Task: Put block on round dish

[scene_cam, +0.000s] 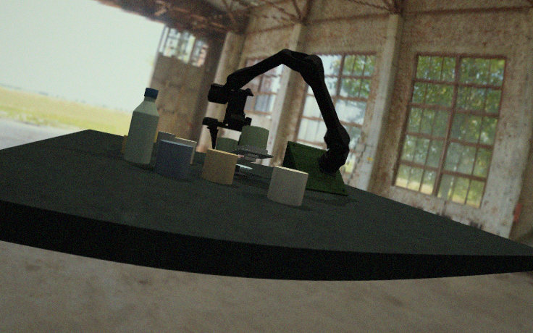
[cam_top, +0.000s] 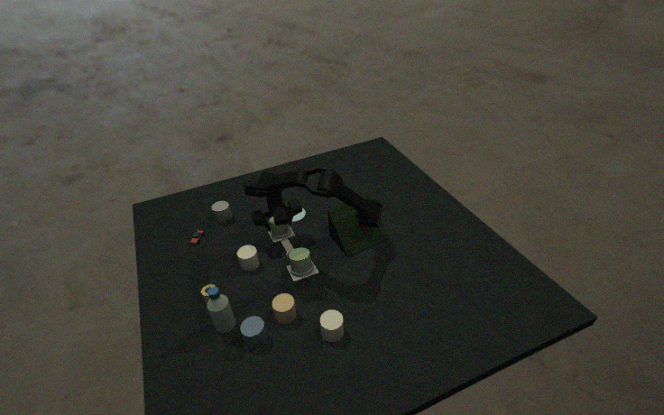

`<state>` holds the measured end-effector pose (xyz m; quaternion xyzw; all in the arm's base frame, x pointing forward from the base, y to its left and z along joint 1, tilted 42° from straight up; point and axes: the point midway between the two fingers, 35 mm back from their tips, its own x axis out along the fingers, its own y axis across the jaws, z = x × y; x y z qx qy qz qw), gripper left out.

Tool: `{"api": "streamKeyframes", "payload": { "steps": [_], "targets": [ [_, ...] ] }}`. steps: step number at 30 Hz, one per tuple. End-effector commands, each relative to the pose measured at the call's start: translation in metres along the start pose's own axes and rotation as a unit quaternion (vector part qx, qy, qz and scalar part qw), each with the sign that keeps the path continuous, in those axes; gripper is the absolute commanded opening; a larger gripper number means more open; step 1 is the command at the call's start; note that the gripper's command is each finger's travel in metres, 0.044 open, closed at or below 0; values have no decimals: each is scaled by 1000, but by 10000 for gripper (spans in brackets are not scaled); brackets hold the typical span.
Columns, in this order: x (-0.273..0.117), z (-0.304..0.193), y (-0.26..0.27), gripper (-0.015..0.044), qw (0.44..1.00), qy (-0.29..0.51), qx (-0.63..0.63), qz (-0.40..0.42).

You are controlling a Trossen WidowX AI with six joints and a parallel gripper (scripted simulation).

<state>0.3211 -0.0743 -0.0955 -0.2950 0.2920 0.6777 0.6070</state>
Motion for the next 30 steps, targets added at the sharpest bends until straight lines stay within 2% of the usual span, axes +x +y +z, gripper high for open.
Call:
{"api": "streamKeyframes", "payload": {
  "steps": [1,8,20,30],
  "targets": [
    [2,1,1,361,1000,-3,3,0],
    [2,1,1,314,1000,-3,3,0],
    [-8,-1,-1,0,1000,-3,3,0],
    [-21,-2,-3,0,1000,-2,4,0]
  ]
}}
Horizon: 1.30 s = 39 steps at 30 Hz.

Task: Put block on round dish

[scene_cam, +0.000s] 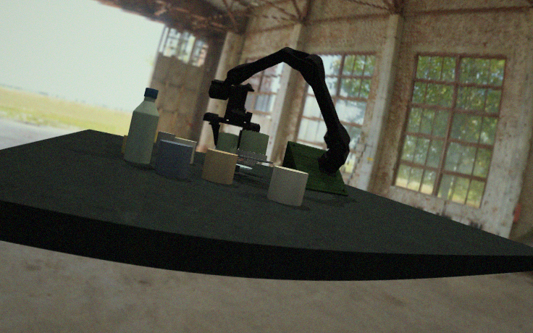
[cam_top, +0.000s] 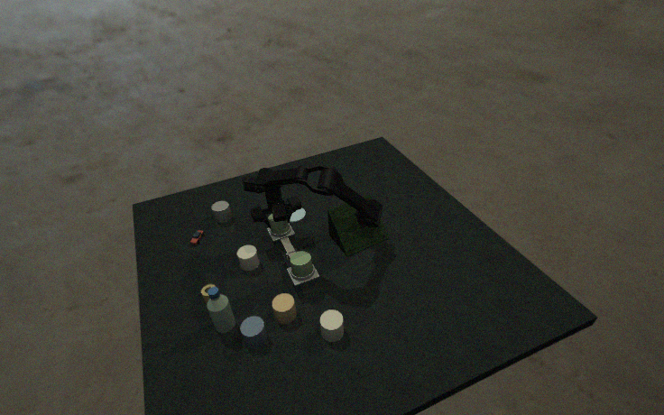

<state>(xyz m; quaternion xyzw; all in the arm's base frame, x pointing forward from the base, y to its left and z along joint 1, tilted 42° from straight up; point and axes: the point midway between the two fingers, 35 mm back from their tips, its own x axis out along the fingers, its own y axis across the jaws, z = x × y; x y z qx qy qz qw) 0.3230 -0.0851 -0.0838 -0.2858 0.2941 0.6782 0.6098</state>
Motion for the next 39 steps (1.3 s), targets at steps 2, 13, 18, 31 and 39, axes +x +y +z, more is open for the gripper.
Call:
{"api": "streamKeyframes", "payload": {
  "steps": [2,13,18,31,39],
  "targets": [
    [-7,-1,-3,0,1000,4,-4,-2],
    [-21,-2,-4,0,1000,4,-4,-2],
    [-28,-3,-5,0,1000,5,-4,-2],
    [-44,-3,-5,0,1000,5,-4,-2],
    [-55,-3,-5,0,1000,5,-4,-1]
  ]
}}
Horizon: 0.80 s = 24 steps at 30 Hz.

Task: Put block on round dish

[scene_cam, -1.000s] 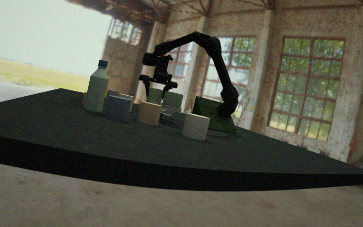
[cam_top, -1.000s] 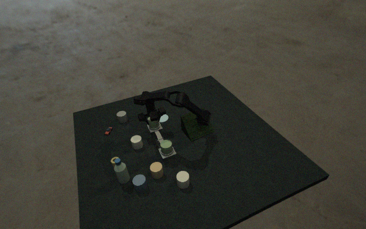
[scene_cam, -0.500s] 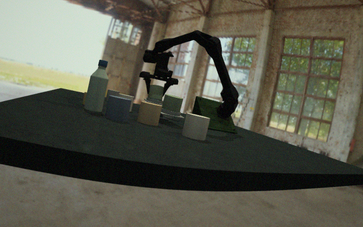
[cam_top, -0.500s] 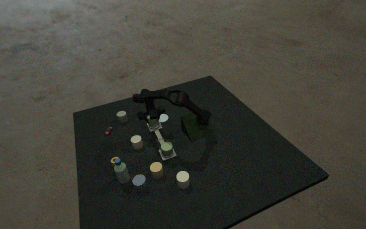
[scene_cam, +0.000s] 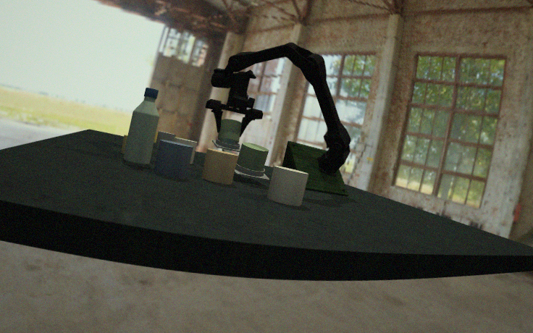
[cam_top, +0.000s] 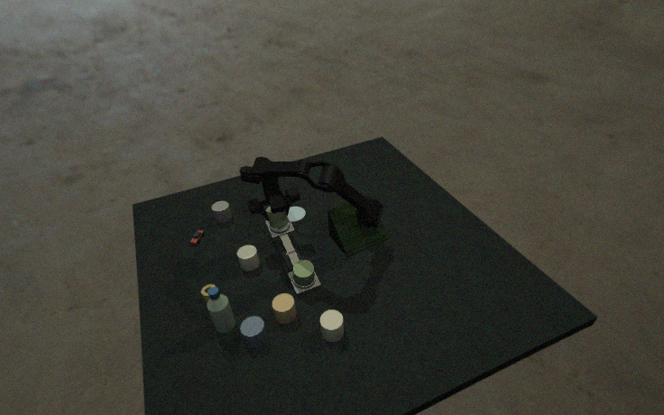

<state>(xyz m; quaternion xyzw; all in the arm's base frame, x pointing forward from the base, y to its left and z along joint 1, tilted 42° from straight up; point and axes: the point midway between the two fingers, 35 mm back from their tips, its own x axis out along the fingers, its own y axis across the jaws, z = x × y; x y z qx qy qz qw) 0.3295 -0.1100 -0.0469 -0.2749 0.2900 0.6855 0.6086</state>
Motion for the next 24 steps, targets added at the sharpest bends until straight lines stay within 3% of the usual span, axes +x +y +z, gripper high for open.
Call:
{"api": "streamKeyframes", "payload": {
  "steps": [1,24],
  "targets": [
    [-12,-8,-2,0,1000,17,-5,-9],
    [-41,-6,0,0,1000,17,-5,-8]
  ]
}}
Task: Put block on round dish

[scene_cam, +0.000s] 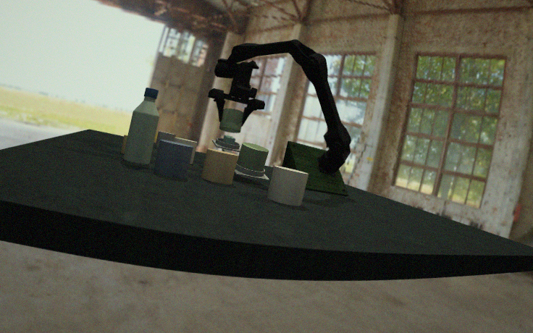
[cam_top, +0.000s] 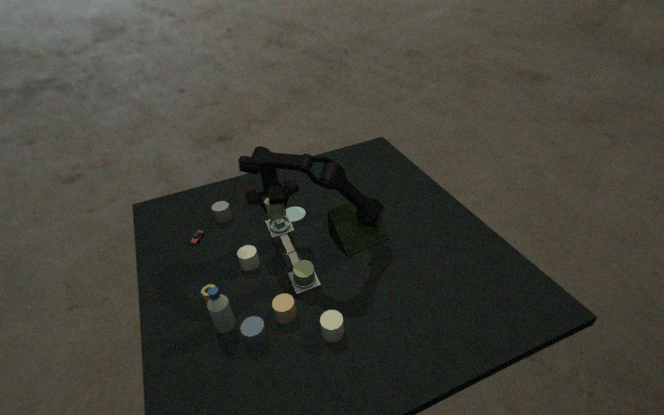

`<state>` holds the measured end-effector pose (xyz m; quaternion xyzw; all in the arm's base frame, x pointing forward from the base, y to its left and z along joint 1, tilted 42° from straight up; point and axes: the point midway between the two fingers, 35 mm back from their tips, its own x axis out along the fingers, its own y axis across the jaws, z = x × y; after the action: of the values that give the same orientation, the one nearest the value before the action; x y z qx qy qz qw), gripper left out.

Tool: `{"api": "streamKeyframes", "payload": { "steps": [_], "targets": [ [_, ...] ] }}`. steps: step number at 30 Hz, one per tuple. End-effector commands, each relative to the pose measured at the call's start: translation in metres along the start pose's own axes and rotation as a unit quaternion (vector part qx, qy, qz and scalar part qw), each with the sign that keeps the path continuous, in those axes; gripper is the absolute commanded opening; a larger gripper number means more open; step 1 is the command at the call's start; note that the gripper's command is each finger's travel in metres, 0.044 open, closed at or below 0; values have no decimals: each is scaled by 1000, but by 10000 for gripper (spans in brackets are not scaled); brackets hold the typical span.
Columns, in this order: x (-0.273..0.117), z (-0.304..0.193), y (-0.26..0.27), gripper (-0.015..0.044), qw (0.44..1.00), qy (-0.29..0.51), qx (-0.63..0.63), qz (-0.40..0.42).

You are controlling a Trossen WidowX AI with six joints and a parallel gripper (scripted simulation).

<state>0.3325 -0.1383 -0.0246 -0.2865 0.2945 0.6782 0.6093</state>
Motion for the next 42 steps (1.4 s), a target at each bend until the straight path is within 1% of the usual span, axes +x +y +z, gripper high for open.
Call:
{"api": "streamKeyframes", "payload": {
  "steps": [1,21,22,42],
  "targets": [
    [-7,-1,0,0,1000,4,-3,-1],
    [-33,2,4,0,1000,4,-3,-1],
    [-27,2,4,0,1000,-1,0,0],
    [-27,2,4,0,1000,-1,0,0]
  ]
}}
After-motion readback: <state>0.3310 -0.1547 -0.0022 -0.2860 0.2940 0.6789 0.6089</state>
